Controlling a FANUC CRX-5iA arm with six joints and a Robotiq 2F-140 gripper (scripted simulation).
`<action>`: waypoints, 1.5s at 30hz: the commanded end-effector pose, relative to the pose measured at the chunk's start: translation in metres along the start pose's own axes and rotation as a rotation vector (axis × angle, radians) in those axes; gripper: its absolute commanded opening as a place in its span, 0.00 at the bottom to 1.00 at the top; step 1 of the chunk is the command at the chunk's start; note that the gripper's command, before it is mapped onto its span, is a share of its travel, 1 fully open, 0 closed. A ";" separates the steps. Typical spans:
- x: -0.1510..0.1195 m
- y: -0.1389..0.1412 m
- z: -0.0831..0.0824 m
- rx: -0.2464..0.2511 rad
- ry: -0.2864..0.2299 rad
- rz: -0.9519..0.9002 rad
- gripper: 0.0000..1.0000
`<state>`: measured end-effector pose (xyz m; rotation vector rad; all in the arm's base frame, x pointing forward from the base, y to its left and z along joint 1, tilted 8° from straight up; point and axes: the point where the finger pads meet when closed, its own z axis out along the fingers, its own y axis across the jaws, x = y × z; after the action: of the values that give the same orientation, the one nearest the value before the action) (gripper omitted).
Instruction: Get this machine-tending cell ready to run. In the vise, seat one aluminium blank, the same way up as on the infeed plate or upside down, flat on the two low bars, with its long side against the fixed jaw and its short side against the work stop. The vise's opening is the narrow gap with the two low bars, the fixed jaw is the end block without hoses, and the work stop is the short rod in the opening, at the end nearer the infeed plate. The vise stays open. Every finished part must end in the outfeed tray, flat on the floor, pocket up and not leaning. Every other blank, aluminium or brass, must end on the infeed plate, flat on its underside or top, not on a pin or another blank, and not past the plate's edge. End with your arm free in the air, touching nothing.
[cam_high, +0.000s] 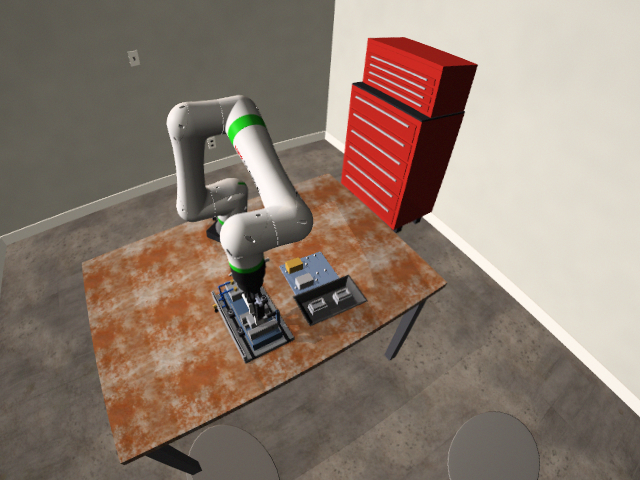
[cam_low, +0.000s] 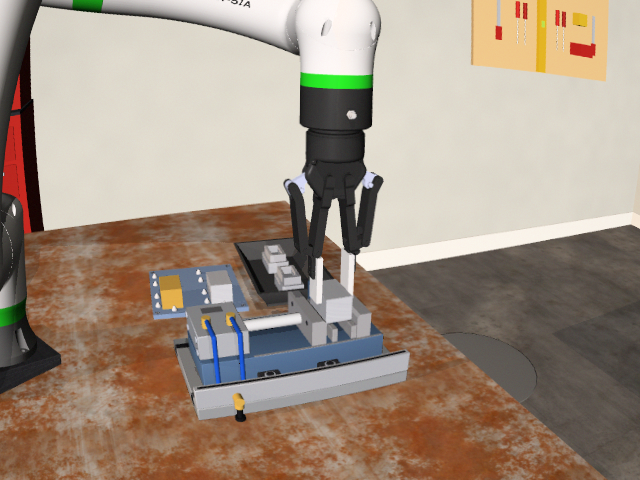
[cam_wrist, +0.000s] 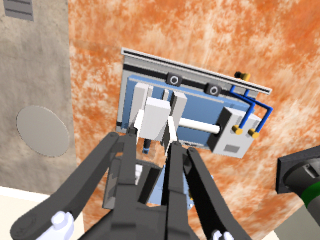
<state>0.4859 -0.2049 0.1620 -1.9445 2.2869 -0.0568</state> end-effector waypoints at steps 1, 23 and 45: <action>0.000 0.000 0.000 0.000 0.000 0.000 0.00; -0.004 -0.002 0.000 0.000 0.000 0.000 0.00; -0.005 -0.002 0.000 0.000 0.000 0.000 0.00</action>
<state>0.4883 -0.2007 0.1625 -1.9445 2.2869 -0.0568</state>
